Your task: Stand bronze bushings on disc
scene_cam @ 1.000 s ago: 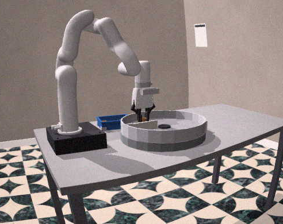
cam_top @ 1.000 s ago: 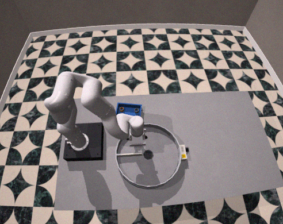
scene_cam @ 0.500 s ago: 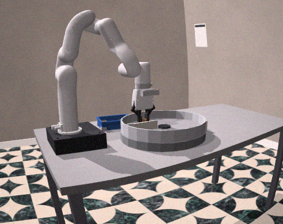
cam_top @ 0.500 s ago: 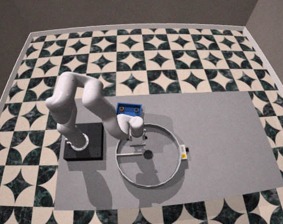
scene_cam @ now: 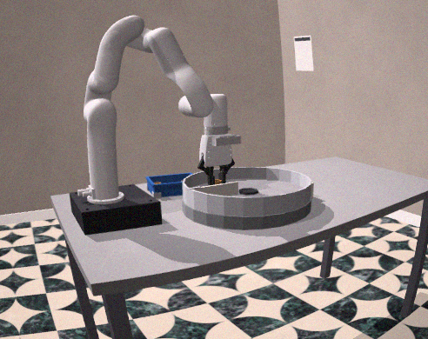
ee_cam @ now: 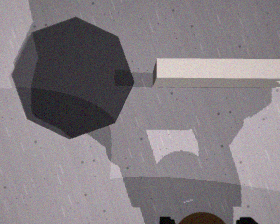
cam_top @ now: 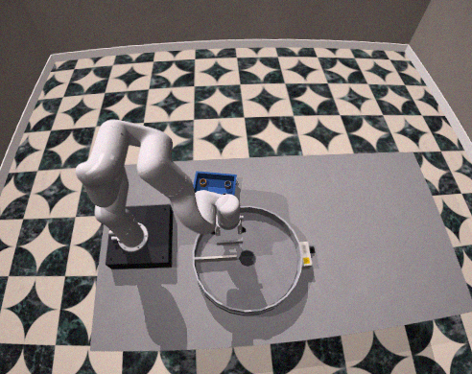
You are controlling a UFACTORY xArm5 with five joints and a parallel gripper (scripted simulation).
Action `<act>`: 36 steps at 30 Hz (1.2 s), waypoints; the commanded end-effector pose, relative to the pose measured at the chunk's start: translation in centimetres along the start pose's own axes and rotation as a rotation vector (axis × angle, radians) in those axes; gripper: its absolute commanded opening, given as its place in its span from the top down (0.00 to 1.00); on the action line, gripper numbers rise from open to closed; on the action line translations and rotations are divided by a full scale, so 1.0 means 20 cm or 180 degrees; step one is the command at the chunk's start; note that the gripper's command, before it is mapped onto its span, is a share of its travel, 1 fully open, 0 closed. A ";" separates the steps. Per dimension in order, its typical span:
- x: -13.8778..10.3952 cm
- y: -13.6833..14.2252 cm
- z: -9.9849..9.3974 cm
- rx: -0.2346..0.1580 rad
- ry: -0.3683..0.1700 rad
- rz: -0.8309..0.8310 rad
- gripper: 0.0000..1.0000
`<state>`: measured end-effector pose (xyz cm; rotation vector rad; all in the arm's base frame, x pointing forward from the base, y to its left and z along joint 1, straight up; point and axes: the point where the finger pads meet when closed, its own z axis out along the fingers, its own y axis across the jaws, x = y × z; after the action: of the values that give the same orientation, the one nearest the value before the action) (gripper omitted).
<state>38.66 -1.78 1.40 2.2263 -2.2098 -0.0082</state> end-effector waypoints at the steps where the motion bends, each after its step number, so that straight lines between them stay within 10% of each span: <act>1: 0.00 -0.01 0.00 0.0012 0.0001 0.0000 1.00; 36: 0.00 -0.01 0.02 0.0012 0.0001 0.0000 1.00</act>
<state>38.68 -1.78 0.86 2.2264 -2.2098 -0.0081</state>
